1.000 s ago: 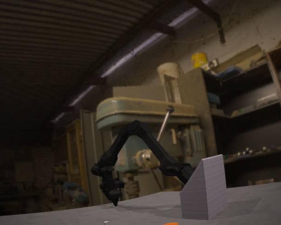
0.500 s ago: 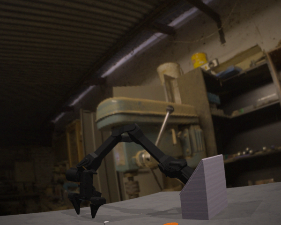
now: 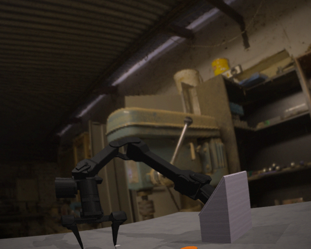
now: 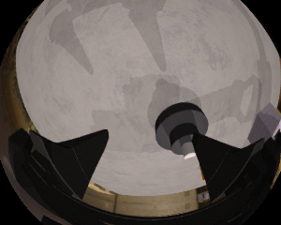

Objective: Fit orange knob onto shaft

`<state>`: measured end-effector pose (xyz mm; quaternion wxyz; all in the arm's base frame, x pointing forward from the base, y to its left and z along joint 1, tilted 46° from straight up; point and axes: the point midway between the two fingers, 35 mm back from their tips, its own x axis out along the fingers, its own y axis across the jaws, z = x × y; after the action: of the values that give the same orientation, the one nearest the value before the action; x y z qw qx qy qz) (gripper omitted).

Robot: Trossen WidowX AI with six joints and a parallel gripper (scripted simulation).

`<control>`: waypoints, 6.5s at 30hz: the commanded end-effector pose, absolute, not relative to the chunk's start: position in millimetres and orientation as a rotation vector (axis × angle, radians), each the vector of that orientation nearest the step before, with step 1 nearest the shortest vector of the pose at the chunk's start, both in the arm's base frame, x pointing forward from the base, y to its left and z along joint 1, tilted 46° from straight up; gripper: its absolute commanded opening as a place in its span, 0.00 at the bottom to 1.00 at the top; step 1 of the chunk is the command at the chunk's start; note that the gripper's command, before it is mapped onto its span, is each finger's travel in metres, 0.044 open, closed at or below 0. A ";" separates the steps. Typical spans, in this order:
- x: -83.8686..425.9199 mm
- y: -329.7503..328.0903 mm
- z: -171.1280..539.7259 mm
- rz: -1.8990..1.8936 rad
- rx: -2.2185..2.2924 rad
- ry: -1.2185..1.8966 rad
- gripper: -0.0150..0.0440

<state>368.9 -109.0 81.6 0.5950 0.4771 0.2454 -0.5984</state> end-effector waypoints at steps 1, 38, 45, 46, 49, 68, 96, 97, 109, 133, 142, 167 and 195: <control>359.0 -53.1 45.3 -1.344 0.892 0.758 1.00; 254.0 69.9 -77.7 -0.996 -0.100 1.113 1.00; 255.6 63.2 -84.6 -0.998 -0.096 1.110 1.00; 255.8 62.1 -85.7 -0.998 -0.095 1.110 1.00; 256.5 58.8 -89.0 -0.998 -0.096 1.111 1.00; 259.2 36.7 -110.3 -0.997 -0.099 1.113 1.00; 259.5 21.5 -123.6 -0.997 -0.102 1.112 0.51; 259.5 21.5 -123.6 -0.997 -0.102 1.112 0.50; 263.0 68.9 -85.7 -0.988 -0.095 1.119 0.25; 249.0 126.4 -19.4 -0.891 -0.042 1.110 0.25; 248.0 134.0 -6.8 -0.751 0.042 1.101 0.25; 245.2 157.5 31.8 -0.327 0.296 1.048 0.25; 243.2 163.8 48.4 -0.086 0.421 0.985 0.25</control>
<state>241.8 162.5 47.1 0.8585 0.1985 0.4712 -0.0391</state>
